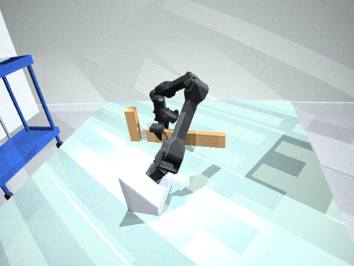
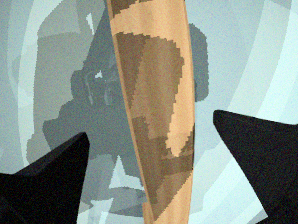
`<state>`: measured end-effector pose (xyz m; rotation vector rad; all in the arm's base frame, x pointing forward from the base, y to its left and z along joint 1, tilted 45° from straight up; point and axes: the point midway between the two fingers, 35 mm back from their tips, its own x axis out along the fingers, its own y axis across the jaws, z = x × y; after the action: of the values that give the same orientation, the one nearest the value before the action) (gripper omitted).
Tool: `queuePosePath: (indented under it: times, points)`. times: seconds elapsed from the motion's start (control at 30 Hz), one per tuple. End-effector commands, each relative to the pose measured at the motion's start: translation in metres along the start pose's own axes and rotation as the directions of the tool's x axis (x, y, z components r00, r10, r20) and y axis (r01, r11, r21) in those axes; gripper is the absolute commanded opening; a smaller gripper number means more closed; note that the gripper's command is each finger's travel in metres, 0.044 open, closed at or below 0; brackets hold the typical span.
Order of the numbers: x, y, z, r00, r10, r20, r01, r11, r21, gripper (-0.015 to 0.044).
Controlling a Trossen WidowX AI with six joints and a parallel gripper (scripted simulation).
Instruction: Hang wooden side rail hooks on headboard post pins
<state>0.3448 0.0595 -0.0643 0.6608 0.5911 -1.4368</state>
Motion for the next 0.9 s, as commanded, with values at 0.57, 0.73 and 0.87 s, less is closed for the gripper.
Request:
queuePosePath:
  times: [0.57, 0.73, 0.87]
  points:
    - [0.0174, -0.0035, 0.0018, 1.0, -0.007, 0.01, 0.007, 1.0, -0.007, 0.023]
    - [0.0174, -0.0035, 0.0018, 1.0, -0.007, 0.01, 0.007, 1.0, -0.007, 0.0118]
    - [0.0174, -0.0035, 0.0018, 1.0, -0.007, 0.01, 0.007, 1.0, -0.007, 0.0092]
